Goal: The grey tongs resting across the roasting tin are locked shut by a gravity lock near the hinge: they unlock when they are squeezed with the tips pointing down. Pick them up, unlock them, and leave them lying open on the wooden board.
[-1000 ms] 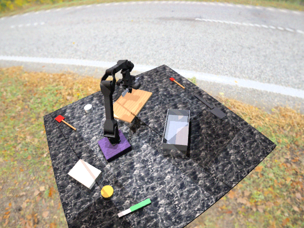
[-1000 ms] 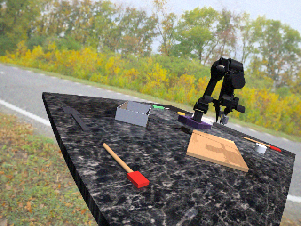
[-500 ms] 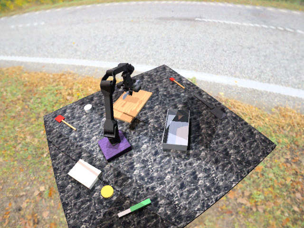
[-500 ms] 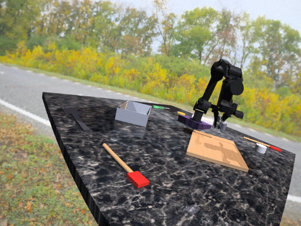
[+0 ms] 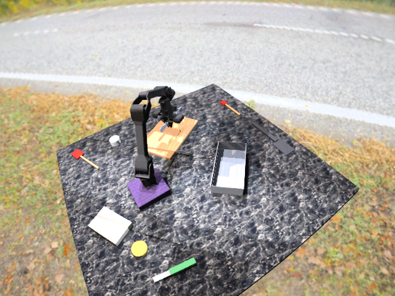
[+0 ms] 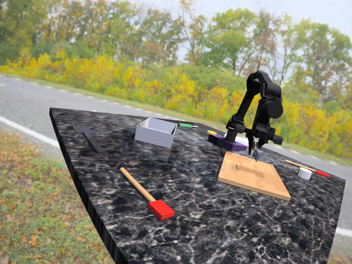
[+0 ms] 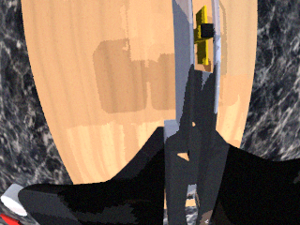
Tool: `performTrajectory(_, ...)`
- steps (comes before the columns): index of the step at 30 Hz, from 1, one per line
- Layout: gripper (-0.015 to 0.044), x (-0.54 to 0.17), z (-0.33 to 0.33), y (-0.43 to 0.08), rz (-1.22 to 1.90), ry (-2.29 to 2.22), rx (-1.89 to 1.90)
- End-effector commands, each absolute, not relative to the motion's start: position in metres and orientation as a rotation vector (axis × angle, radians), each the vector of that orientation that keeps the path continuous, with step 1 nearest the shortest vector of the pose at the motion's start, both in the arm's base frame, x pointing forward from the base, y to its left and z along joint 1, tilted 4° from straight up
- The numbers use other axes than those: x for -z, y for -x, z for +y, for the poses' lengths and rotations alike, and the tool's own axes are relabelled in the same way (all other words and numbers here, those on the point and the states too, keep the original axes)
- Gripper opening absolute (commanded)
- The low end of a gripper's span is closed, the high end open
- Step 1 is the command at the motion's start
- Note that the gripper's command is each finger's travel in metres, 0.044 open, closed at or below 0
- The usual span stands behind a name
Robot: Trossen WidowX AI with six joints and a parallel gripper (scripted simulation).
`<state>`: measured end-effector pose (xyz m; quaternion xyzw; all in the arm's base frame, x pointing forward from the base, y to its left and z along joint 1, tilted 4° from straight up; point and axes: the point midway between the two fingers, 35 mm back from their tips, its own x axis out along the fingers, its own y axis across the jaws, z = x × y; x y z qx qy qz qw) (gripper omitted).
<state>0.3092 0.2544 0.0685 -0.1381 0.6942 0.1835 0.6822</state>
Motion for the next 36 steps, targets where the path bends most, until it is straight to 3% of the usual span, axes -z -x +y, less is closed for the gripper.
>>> performTrajectory(1,-0.0150,-0.061,0.254,-0.307,1.563,0.305,-0.409)
performTrajectory(16,-0.0150,-0.045,0.253,-0.304,1.563,0.306,-0.409)
performTrajectory(36,0.0375,-0.047,0.253,-0.305,1.560,0.311,-0.411)
